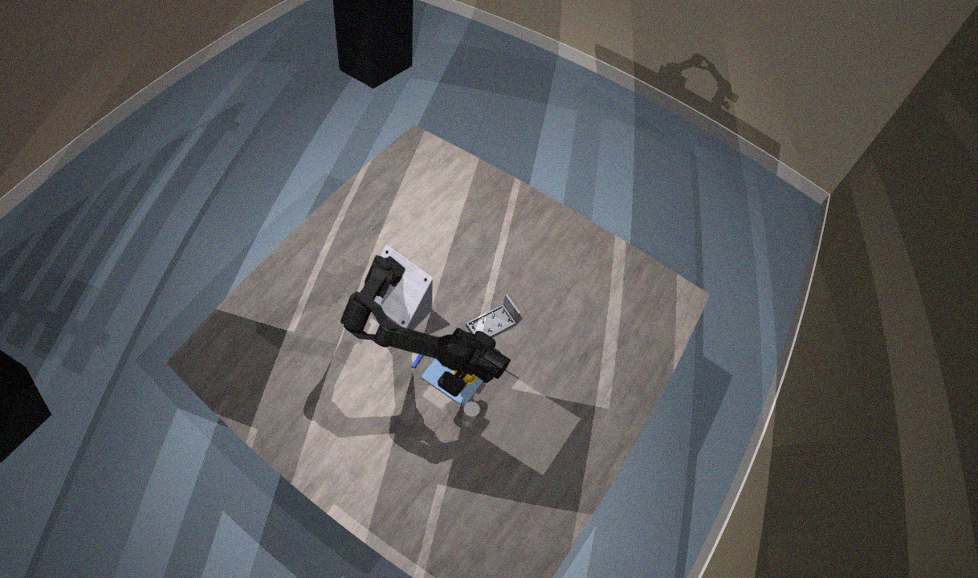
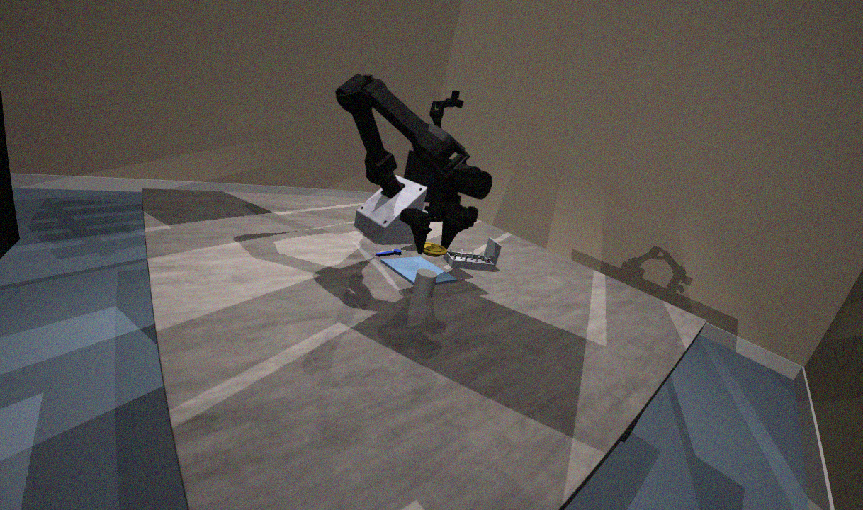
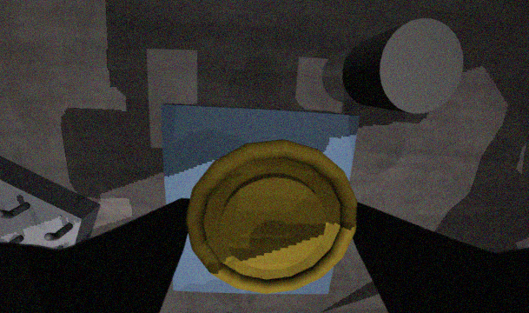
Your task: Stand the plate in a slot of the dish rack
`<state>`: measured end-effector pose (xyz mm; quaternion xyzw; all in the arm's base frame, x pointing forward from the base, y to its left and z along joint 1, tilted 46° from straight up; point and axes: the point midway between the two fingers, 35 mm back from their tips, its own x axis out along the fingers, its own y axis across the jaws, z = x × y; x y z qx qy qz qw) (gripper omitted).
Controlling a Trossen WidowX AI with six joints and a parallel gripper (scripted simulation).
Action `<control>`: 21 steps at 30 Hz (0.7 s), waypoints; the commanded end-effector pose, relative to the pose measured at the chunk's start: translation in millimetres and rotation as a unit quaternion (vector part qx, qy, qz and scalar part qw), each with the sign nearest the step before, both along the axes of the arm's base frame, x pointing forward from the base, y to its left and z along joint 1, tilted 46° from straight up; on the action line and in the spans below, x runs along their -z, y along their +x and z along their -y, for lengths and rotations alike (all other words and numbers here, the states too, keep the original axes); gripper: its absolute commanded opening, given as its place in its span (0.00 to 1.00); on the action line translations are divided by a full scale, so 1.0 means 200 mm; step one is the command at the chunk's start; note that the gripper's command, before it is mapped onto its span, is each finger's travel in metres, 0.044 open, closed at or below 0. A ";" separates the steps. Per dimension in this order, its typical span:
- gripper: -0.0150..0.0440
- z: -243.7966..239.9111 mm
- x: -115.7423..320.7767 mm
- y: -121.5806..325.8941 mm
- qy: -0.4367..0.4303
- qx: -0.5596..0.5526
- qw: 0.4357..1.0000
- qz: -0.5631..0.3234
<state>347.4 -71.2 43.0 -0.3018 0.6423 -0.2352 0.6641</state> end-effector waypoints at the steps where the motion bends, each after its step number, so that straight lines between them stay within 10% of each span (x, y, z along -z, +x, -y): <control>1: 0.25 -0.11 -0.09 0.01 0.011 0.000 1.000 0.003; 21: 0.25 -0.43 -0.38 -0.02 -0.008 0.008 1.000 0.004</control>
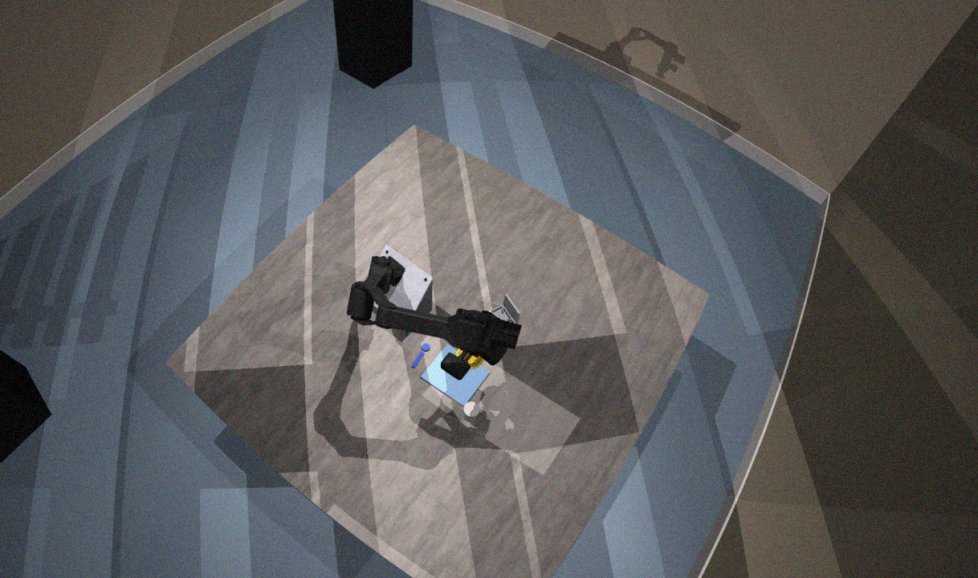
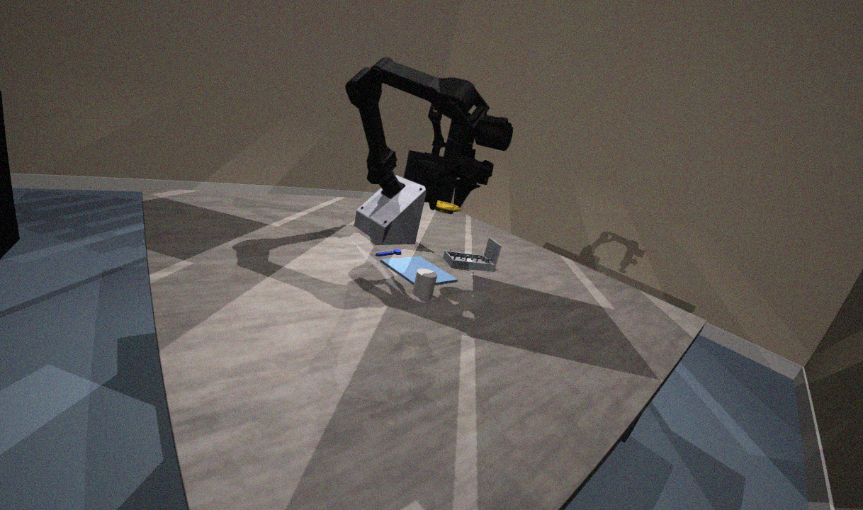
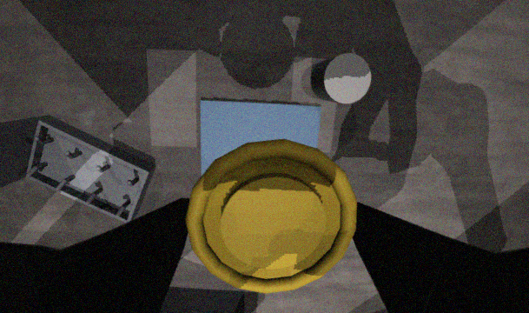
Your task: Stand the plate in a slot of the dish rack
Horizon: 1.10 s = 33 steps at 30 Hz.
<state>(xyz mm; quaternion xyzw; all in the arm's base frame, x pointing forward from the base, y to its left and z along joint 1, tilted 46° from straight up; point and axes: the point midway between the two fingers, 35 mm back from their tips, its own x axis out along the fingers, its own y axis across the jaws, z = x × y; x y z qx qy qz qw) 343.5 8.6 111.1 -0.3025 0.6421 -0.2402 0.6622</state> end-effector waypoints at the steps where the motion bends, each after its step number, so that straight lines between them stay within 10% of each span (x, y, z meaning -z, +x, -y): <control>1: 0.25 -0.04 -0.04 0.00 -0.004 0.004 1.000 0.004; 17: 0.25 -0.38 0.36 -0.44 0.009 0.149 0.978 0.146; 33: 0.25 -0.31 0.45 -0.46 0.044 0.138 0.988 0.057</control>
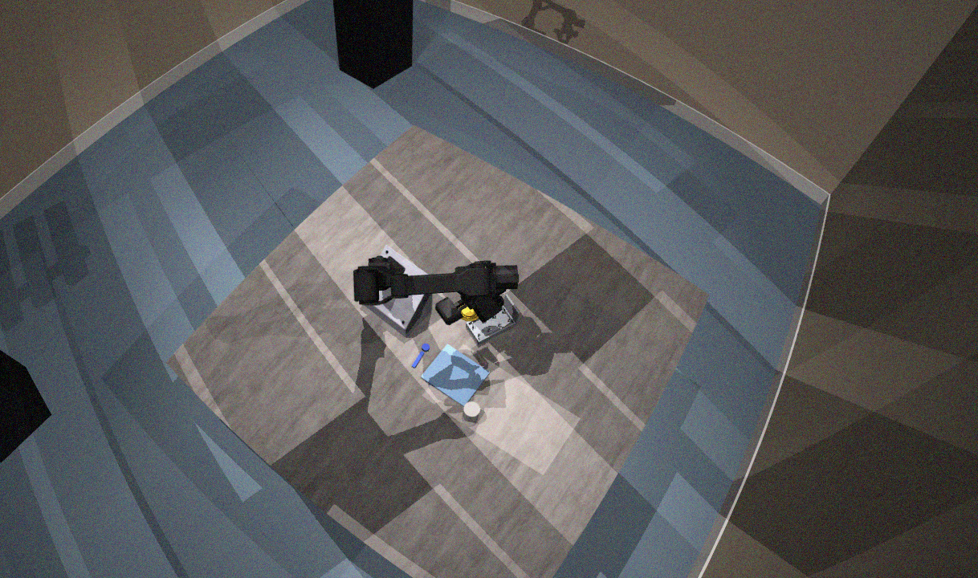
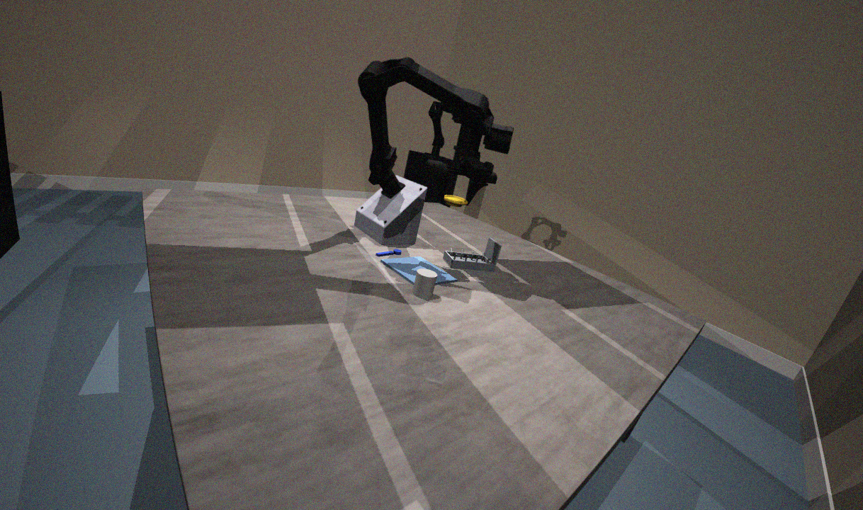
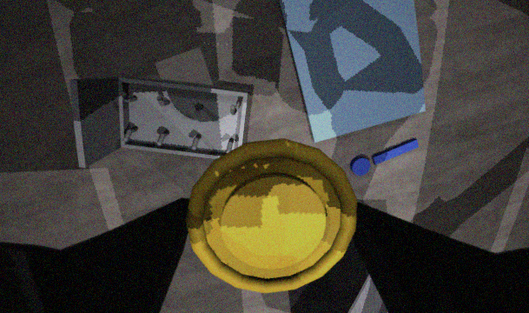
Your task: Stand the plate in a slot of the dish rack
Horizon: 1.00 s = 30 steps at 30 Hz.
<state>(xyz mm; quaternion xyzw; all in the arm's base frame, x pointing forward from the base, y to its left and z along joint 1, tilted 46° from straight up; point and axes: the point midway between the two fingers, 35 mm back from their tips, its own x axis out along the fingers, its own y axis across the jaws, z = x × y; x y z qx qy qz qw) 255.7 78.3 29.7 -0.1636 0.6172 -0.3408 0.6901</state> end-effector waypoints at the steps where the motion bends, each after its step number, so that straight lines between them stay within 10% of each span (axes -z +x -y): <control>1: 0.25 0.05 0.05 -0.02 0.027 -0.009 0.998 -0.050; 30: 0.25 0.21 0.32 -0.07 0.273 -0.170 0.918 -0.232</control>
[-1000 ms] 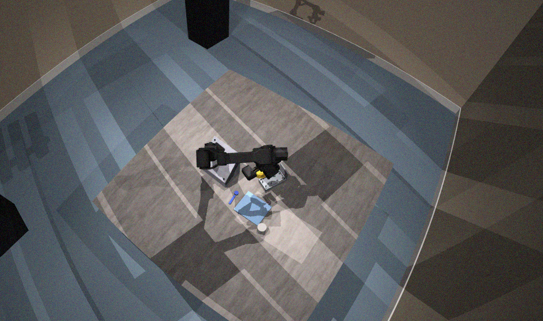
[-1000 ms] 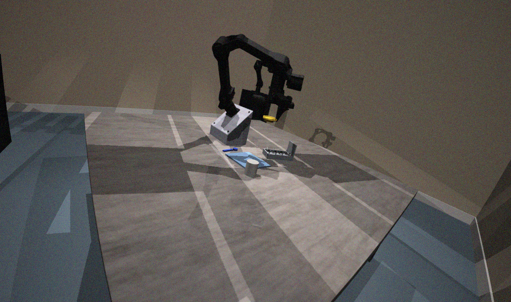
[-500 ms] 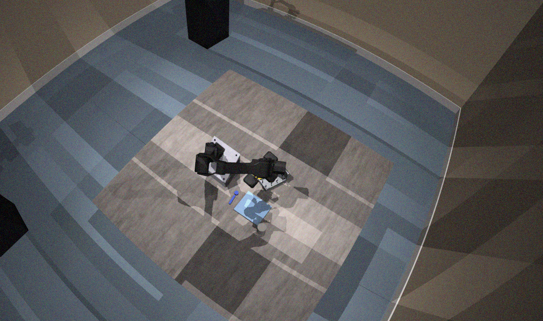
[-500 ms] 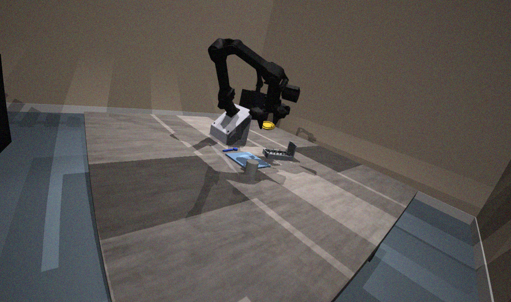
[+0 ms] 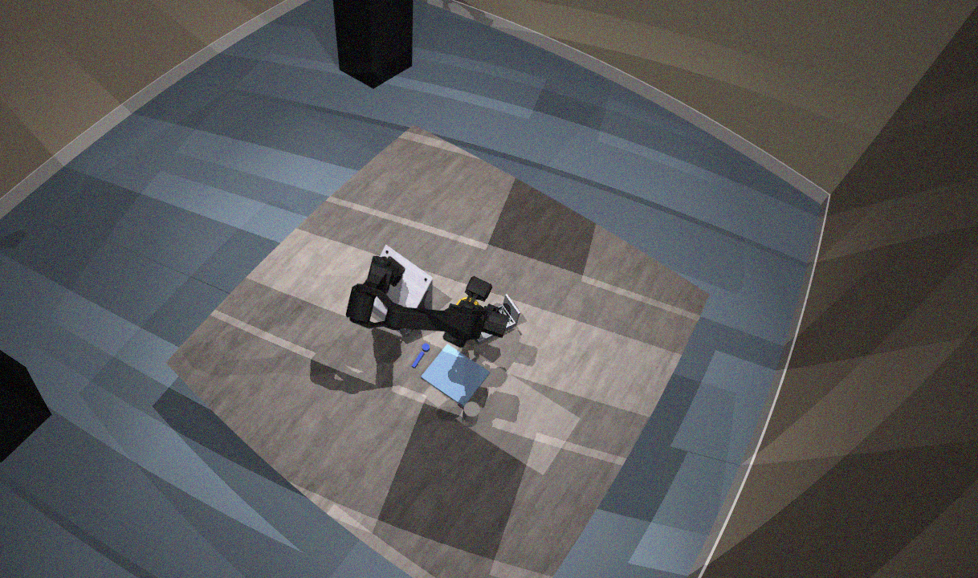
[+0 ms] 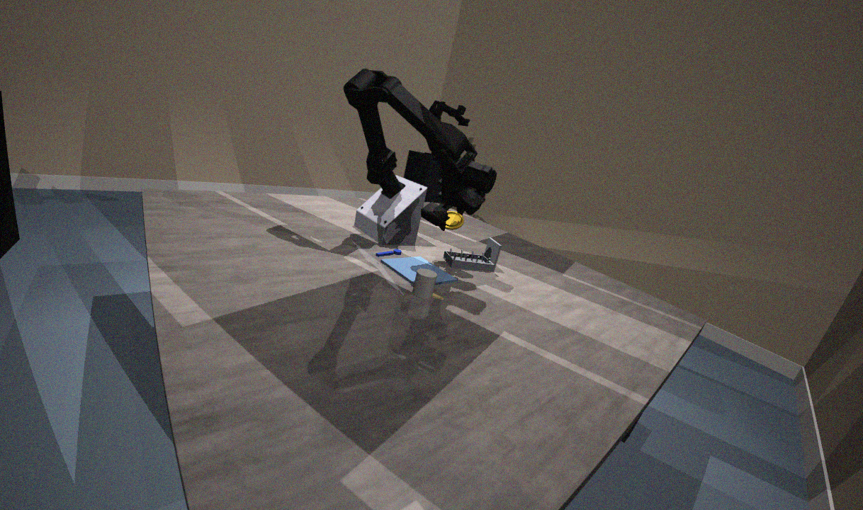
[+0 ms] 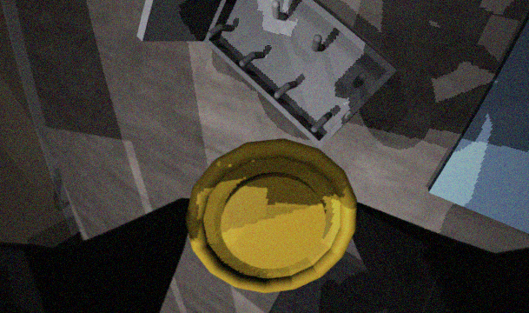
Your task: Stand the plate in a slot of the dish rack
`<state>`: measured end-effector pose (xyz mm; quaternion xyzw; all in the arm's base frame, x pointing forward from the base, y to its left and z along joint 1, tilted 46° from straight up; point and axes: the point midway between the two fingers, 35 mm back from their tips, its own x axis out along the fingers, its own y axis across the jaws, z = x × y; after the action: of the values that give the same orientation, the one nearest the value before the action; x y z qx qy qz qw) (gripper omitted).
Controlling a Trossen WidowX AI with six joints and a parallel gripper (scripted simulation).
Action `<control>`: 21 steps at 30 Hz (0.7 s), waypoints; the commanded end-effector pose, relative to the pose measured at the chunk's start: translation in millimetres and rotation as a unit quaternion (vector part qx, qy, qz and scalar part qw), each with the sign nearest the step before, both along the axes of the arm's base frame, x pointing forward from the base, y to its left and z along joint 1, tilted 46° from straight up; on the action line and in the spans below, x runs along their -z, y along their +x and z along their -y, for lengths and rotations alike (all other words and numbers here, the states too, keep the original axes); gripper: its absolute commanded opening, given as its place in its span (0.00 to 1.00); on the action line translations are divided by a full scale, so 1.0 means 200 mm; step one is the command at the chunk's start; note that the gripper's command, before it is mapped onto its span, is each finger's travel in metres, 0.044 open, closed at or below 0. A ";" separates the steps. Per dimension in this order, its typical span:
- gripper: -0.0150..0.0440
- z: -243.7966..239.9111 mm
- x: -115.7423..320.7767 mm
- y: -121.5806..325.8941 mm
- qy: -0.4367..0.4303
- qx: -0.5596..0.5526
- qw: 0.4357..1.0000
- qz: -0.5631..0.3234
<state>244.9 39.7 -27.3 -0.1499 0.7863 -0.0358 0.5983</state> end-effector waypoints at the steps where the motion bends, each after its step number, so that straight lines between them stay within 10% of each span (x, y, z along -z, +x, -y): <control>1: 0.25 0.02 0.04 -0.02 0.049 -0.030 0.998 -0.016; 21: 0.25 0.10 0.14 -0.01 0.241 -0.181 0.953 0.008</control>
<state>245.3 22.7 -51.7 -0.1398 0.7457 0.2193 0.6134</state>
